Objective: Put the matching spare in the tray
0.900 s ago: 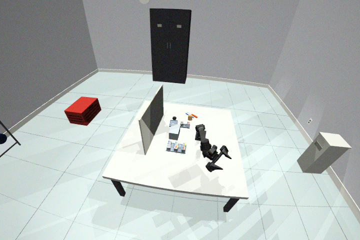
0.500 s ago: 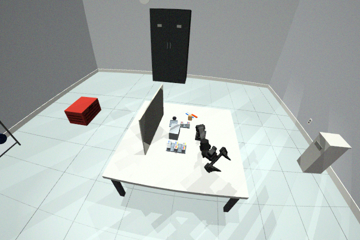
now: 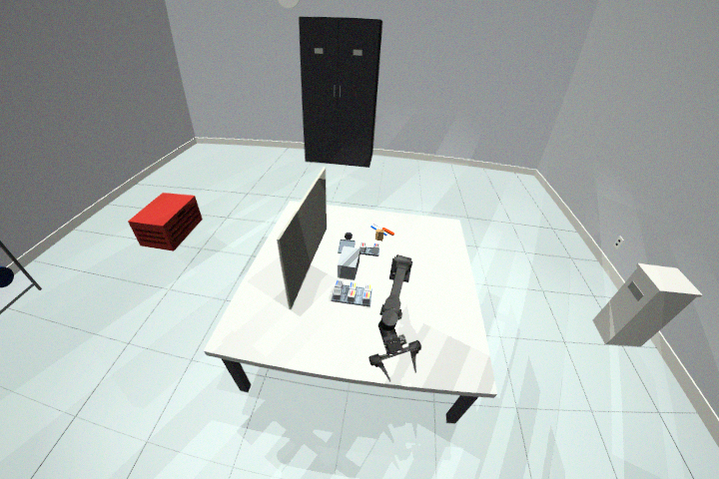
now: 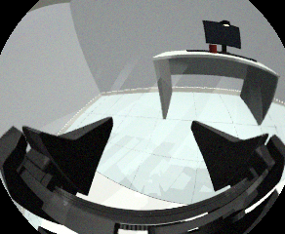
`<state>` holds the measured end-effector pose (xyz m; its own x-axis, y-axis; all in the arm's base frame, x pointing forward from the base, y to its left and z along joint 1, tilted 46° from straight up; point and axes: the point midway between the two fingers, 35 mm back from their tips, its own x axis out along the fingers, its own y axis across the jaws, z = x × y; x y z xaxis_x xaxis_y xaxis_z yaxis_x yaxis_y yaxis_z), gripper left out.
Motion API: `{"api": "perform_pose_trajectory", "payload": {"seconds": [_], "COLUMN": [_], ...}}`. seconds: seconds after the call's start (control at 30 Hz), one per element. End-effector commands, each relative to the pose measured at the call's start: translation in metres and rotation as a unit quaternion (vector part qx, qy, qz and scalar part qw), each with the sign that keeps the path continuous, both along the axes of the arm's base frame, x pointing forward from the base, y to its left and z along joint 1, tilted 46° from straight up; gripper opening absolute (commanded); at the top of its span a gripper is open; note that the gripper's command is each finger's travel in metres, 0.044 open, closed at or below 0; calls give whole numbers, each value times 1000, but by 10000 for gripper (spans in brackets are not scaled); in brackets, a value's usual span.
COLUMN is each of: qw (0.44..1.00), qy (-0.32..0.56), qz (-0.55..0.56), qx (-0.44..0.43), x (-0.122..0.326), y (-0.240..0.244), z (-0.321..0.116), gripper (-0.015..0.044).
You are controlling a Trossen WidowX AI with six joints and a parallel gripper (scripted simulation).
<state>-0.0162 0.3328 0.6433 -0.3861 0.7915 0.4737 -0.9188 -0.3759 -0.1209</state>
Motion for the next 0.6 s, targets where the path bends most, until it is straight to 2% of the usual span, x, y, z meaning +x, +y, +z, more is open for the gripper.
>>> {"api": "perform_pose_trajectory", "payload": {"seconds": [0.0,0.27,0.57], "qw": [995,959,885], "qy": [-1,21,77], "qz": [-77,-209,-327], "qx": [-66,-192,-322], "x": [55,172,297], "y": [31,51,16], "z": [-36,-110,-199], "gripper": [440,440,440]}}
